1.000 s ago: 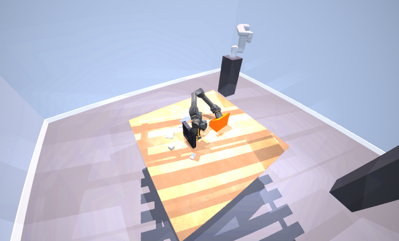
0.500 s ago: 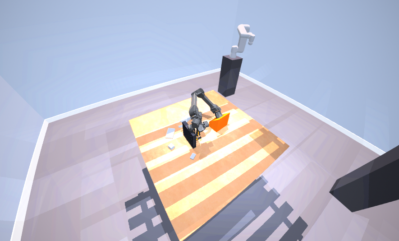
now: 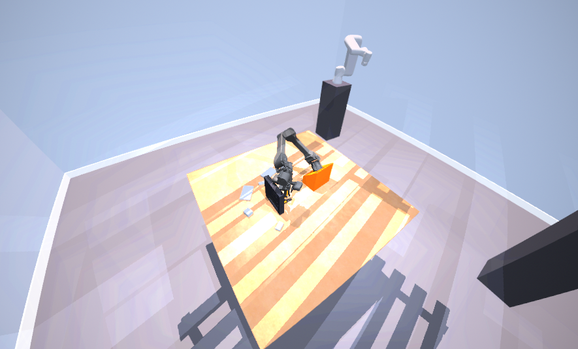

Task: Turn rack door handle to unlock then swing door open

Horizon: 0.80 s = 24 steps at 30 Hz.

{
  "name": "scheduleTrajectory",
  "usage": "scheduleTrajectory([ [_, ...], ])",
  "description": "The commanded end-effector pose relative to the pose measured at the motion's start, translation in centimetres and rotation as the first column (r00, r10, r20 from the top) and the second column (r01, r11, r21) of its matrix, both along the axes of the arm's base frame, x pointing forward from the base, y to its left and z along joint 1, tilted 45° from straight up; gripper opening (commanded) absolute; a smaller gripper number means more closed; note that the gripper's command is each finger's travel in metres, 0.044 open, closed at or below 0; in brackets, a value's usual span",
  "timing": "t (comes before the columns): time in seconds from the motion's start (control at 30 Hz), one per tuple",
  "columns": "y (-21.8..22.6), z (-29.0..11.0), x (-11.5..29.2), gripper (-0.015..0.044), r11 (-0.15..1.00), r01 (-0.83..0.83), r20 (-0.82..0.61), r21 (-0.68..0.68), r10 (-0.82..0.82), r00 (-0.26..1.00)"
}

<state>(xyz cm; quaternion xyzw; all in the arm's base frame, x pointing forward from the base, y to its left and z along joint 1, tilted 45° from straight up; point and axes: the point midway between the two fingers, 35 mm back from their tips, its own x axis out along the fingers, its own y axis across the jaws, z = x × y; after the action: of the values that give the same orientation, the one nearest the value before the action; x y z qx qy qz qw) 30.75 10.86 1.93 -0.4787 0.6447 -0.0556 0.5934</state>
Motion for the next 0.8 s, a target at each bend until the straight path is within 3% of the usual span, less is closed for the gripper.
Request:
scheduleTrajectory([
  [0.0, -0.05, 0.04, -0.01, 0.0281, 0.991, 0.125, 0.12, 0.035, -0.129, 0.984],
  [0.37, -0.05, 0.04, -0.01, 0.0281, 0.866, 0.444, 0.425, 0.228, -0.499, 0.755],
  [0.77, -0.04, 0.02, -0.02, 0.0281, 0.6, 0.606, 0.576, 0.522, -0.772, 0.269],
])
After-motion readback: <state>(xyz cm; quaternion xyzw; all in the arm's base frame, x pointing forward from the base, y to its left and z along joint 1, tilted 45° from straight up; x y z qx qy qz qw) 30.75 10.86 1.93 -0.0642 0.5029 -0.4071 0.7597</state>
